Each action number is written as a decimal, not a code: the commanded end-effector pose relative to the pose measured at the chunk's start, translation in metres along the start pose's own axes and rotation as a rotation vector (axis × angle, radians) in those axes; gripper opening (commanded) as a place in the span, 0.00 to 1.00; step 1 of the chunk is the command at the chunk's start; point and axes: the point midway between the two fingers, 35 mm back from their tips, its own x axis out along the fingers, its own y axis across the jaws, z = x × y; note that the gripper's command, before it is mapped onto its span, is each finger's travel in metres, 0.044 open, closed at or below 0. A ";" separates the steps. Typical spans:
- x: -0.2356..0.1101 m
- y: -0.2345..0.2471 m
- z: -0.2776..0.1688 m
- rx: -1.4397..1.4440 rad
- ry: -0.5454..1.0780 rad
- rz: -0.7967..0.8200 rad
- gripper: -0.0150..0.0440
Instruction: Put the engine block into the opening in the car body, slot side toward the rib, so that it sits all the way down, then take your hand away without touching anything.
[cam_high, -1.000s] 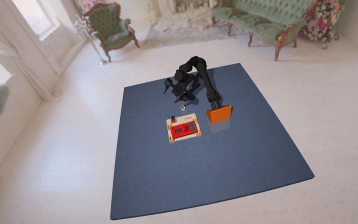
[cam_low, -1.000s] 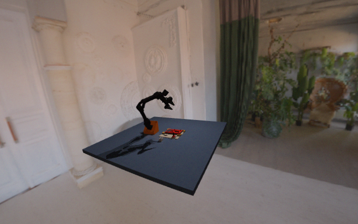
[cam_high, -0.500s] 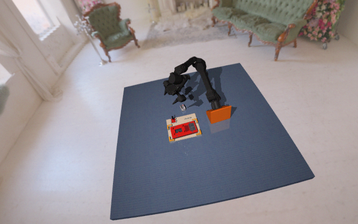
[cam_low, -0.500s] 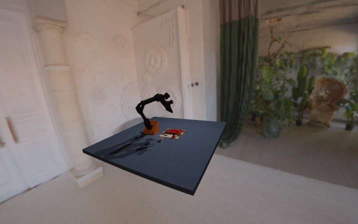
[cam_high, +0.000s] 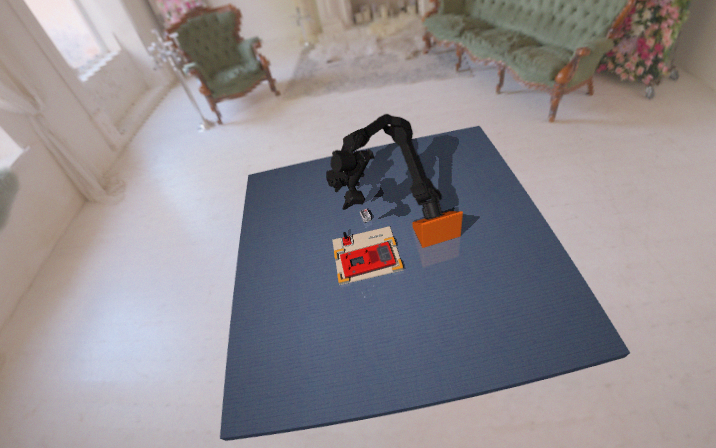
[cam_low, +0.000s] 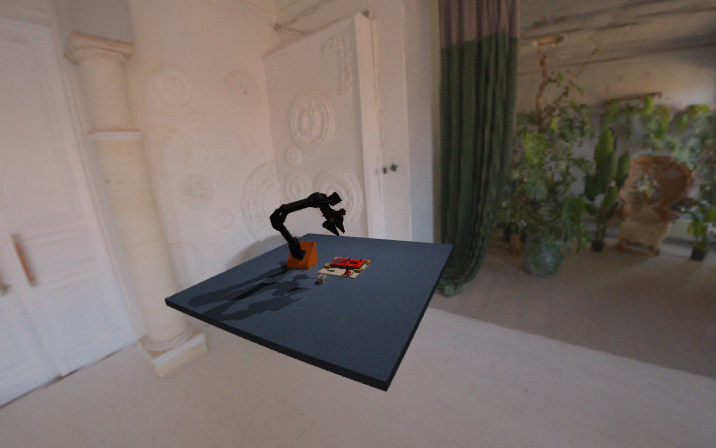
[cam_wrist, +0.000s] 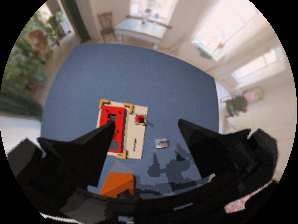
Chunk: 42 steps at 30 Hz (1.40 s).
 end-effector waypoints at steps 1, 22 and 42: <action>0.008 -0.008 -0.010 0.111 0.045 0.002 1.00; 0.039 -0.049 -0.064 0.762 0.273 -0.073 1.00; 0.055 -0.086 -0.119 1.380 0.469 -0.271 1.00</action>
